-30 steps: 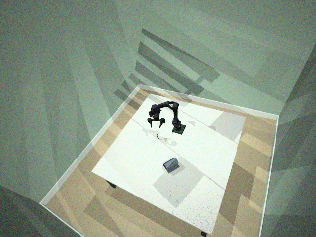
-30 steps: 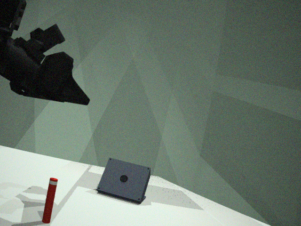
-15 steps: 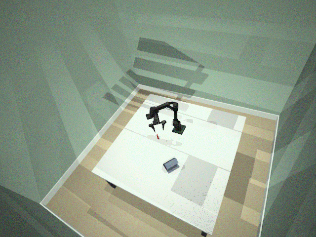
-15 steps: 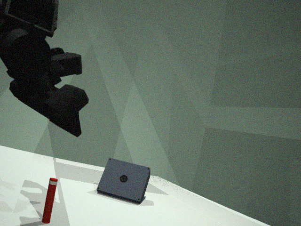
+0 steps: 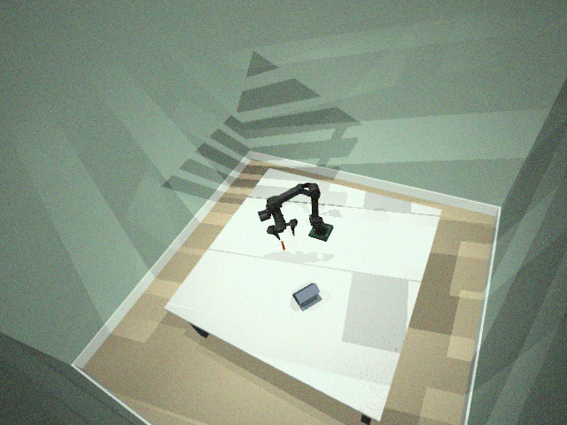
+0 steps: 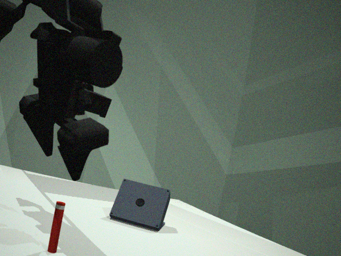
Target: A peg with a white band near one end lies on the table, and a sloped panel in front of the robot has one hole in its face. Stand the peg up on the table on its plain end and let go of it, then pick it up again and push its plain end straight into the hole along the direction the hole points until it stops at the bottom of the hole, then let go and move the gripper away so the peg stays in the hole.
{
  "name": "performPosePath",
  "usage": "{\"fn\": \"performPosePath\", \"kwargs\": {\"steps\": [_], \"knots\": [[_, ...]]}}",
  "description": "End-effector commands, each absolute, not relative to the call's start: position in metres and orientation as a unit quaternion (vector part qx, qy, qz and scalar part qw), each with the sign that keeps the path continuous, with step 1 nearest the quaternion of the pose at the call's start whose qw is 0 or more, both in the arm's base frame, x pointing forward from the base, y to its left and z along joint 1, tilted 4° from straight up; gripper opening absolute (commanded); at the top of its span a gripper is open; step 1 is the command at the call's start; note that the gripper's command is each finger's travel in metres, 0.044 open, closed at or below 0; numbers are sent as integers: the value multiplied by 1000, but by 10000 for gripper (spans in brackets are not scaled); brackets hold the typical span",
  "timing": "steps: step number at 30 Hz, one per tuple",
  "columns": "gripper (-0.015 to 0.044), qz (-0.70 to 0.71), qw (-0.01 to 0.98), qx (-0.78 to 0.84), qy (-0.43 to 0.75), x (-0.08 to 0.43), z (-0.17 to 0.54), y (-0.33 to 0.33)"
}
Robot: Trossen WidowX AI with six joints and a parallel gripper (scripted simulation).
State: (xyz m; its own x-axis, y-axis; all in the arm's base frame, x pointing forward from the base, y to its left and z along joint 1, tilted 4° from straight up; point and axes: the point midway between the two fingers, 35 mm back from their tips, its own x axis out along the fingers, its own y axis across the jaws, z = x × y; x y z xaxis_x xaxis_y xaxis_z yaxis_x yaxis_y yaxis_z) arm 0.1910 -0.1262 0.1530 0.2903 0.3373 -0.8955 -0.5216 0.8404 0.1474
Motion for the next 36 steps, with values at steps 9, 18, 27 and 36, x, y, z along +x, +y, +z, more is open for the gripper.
{"fn": "performPosePath", "kwargs": {"steps": [9,18,27,36], "knots": [[440,176,717,-156,656,201,148,-145],[440,126,690,-190,687,209,152,-152],[440,126,690,-189,687,209,140,-154],[440,126,690,-189,687,210,128,-155]]}}
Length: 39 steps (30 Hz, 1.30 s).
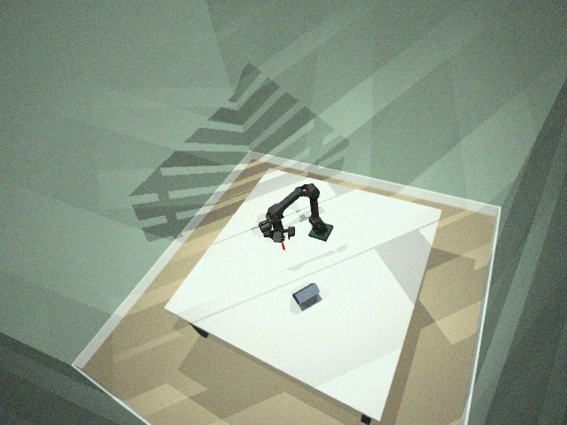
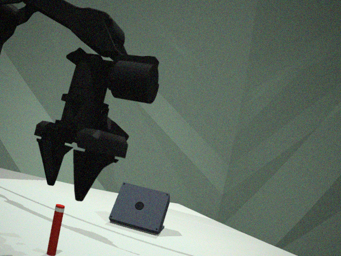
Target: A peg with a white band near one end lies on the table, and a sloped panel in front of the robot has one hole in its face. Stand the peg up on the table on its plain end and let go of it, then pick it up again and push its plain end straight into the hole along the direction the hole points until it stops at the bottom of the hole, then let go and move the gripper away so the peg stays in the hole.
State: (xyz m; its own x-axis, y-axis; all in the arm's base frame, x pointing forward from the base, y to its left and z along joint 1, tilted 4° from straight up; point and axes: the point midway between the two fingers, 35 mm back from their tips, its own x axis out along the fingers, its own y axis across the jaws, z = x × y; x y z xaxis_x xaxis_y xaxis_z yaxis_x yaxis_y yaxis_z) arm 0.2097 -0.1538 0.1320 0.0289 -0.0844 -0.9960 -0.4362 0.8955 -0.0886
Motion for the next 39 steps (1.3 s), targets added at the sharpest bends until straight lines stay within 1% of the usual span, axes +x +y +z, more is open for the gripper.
{"fn": "performPosePath", "kwargs": {"steps": [1,39], "knots": [[440,126,690,-189,687,210,127,-155],[440,126,690,-189,687,210,69,-160]]}}
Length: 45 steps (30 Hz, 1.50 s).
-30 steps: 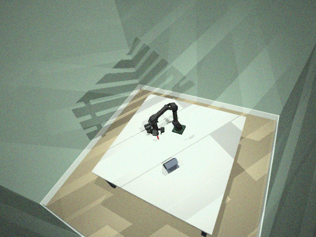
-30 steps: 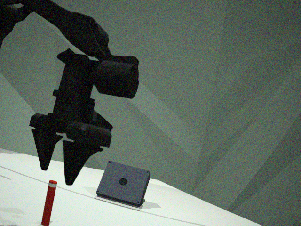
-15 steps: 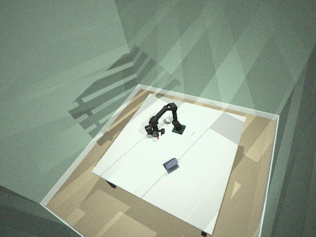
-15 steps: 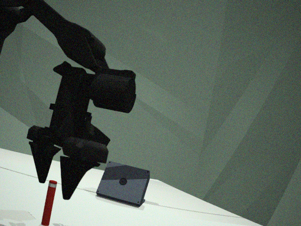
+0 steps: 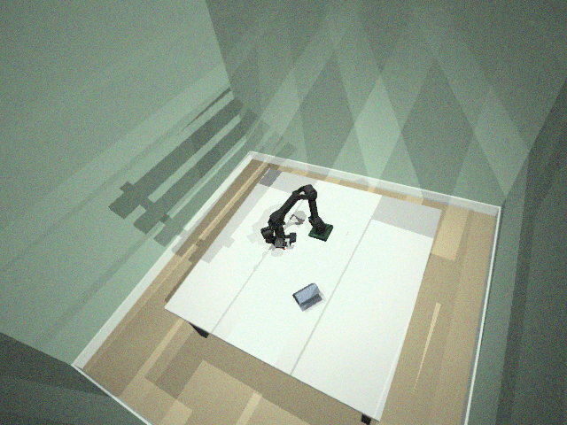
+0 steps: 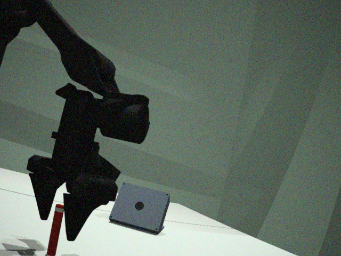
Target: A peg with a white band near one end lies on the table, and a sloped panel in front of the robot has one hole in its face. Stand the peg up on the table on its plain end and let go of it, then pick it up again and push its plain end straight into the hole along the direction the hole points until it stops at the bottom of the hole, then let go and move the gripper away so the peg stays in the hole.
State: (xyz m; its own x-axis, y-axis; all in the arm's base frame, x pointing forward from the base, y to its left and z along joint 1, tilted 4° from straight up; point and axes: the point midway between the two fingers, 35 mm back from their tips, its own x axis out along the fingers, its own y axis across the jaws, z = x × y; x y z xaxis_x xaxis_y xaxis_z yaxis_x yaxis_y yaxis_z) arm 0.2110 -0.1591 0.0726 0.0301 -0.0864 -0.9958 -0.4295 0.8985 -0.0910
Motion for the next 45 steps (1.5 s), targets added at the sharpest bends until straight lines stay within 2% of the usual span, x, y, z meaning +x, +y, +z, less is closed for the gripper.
{"fn": "performPosePath", "kwargs": {"steps": [1,15,22,45], "knots": [[414,124,693,-188,685,211,73,-159],[46,124,693,-188,685,211,73,-159],[0,124,693,-188,685,211,73,-159],[0,125,691,-189,686,213,141,-155]]}}
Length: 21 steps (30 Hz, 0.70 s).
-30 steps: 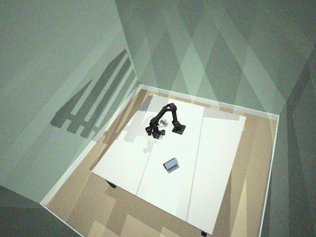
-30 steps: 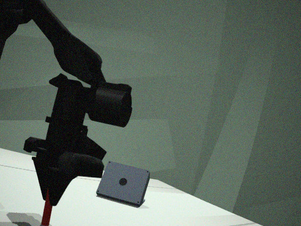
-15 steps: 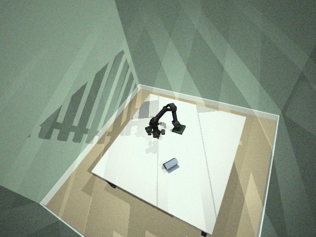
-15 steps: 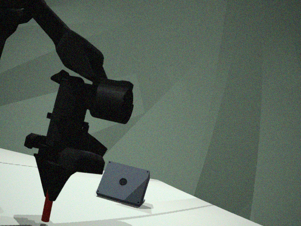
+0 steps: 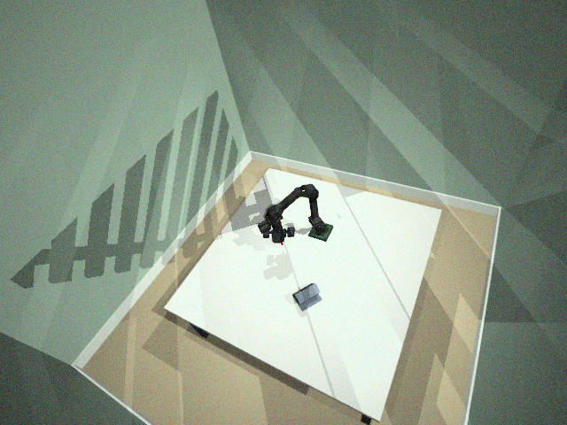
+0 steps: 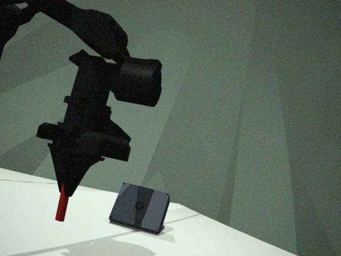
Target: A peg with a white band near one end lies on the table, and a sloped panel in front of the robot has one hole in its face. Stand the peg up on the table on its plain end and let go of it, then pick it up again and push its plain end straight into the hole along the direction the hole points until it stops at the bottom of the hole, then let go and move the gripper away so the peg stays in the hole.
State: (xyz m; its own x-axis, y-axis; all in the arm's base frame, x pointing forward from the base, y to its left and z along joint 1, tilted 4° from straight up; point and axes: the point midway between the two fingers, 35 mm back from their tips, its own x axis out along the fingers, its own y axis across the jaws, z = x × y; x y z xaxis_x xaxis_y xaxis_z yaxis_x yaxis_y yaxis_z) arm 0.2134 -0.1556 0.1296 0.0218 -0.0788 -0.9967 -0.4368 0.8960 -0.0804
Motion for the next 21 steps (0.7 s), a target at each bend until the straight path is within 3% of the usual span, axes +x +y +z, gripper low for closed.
{"fn": "performPosePath", "kwargs": {"steps": [1,21], "knots": [[0,126,691,-189,686,213,144,-154],[0,138,739,-146,643,242,141,-136]]}}
